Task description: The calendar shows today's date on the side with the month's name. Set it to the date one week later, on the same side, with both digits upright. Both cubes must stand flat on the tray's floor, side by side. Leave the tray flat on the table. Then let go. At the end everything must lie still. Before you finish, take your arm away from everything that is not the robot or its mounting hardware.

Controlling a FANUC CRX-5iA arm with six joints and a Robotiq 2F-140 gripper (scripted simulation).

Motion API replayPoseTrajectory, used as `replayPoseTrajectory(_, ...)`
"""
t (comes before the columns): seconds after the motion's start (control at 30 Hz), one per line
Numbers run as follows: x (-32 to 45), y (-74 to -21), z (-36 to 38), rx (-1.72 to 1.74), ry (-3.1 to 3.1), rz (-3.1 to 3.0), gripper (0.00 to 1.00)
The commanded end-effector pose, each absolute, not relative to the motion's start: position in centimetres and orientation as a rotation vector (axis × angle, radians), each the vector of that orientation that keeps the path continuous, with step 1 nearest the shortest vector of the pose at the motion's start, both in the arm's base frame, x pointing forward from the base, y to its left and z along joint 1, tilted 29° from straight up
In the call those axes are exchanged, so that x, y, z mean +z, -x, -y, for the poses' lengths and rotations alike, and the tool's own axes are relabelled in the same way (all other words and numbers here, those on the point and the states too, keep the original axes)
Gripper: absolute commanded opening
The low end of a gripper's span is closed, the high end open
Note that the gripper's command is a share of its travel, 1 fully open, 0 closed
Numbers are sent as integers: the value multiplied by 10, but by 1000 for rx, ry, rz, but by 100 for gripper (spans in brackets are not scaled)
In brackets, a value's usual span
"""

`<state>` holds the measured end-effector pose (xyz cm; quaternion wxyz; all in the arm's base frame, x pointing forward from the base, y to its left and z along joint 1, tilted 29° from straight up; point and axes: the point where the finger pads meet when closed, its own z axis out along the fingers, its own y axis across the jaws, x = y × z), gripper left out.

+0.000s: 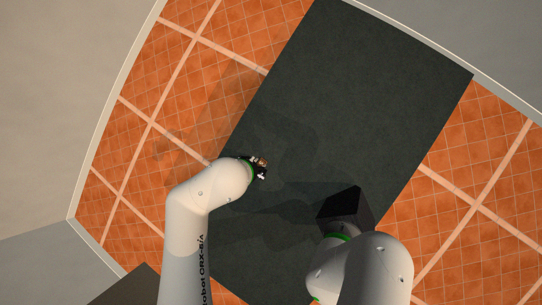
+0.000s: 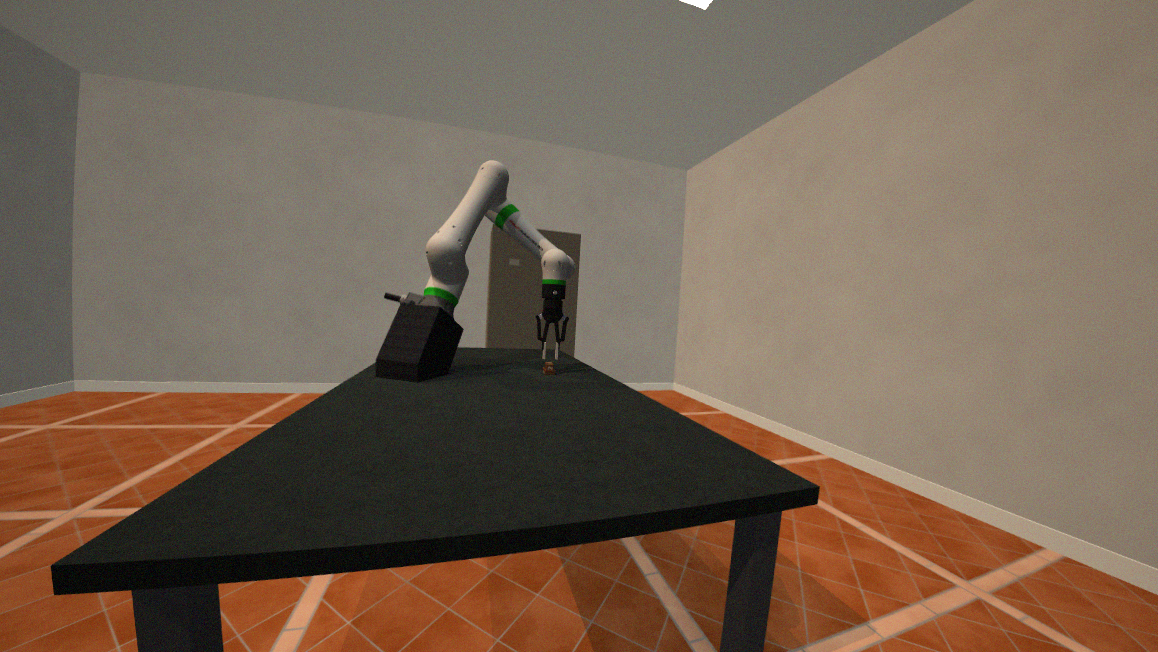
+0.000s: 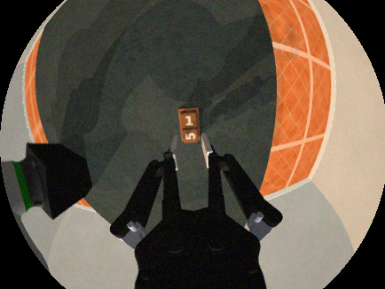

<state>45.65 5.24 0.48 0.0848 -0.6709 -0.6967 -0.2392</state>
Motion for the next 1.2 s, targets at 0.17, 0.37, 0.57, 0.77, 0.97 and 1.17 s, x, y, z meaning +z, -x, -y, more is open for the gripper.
replayPoseTrajectory(0.17, 0, -458, -55, -714, 2001, 2078, 28)
replayPoseTrajectory(0.37, -4, -459, -57, -714, 2001, 2078, 28)
replayPoseTrajectory(0.57, -5, -459, -57, -714, 2001, 2078, 28)
replayPoseTrajectory(0.77, -5, -459, -57, -714, 2001, 2078, 28)
replayPoseTrajectory(0.97, -5, -459, -57, -714, 2001, 2078, 28)
replayPoseTrajectory(1.17, -5, -459, -57, -714, 2001, 2078, 28)
